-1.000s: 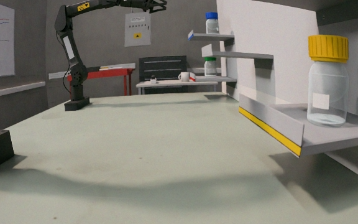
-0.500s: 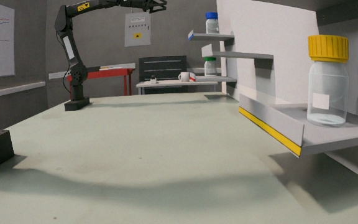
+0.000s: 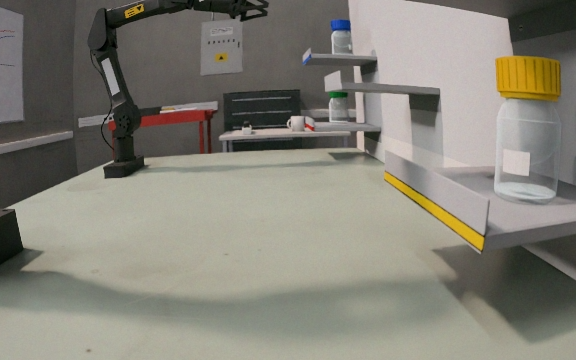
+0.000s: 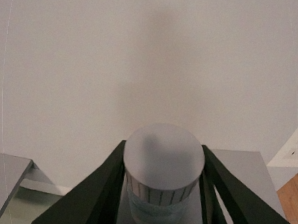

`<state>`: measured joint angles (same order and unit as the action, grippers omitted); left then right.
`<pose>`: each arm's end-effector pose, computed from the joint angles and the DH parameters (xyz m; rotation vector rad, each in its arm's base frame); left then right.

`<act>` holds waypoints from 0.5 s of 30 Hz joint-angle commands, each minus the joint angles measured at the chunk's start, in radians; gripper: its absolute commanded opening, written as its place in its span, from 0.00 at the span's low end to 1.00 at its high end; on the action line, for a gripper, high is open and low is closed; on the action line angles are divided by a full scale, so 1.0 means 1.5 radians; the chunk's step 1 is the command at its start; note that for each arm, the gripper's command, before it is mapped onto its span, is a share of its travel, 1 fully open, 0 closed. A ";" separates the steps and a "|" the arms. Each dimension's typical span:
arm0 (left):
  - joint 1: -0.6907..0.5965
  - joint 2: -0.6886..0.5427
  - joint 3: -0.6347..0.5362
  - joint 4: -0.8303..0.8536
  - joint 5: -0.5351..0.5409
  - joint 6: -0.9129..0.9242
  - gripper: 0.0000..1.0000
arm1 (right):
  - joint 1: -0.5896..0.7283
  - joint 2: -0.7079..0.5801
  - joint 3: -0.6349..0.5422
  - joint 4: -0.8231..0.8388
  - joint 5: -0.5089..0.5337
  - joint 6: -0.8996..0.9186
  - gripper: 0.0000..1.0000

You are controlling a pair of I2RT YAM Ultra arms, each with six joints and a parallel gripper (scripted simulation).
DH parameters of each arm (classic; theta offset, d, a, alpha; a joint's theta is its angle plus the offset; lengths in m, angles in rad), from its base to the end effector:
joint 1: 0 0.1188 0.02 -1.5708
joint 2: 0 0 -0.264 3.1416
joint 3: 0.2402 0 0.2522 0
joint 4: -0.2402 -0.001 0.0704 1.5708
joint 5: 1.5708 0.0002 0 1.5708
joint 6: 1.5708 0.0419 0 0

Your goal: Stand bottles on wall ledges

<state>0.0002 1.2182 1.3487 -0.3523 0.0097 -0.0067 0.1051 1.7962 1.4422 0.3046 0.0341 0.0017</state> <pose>0.2734 0.0006 0.4330 0.0008 1.7926 -0.0134 0.4393 0.0459 0.3417 -0.0575 1.6194 0.0547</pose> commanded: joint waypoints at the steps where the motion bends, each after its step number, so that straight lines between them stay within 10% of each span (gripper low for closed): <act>1: 0.001 -0.001 0.015 -0.005 0.001 -0.001 1.00 | -0.001 -0.024 0.057 -0.030 0.001 -0.001 0.50; 15: 0.001 -0.012 0.008 0.035 0.000 -0.001 1.00 | -0.001 -0.007 0.179 -0.135 0.004 -0.001 0.50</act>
<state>-0.0002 1.2182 1.3483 -0.3492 0.0097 -0.0067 0.1047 1.7966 1.6688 0.0887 0.0345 0.0017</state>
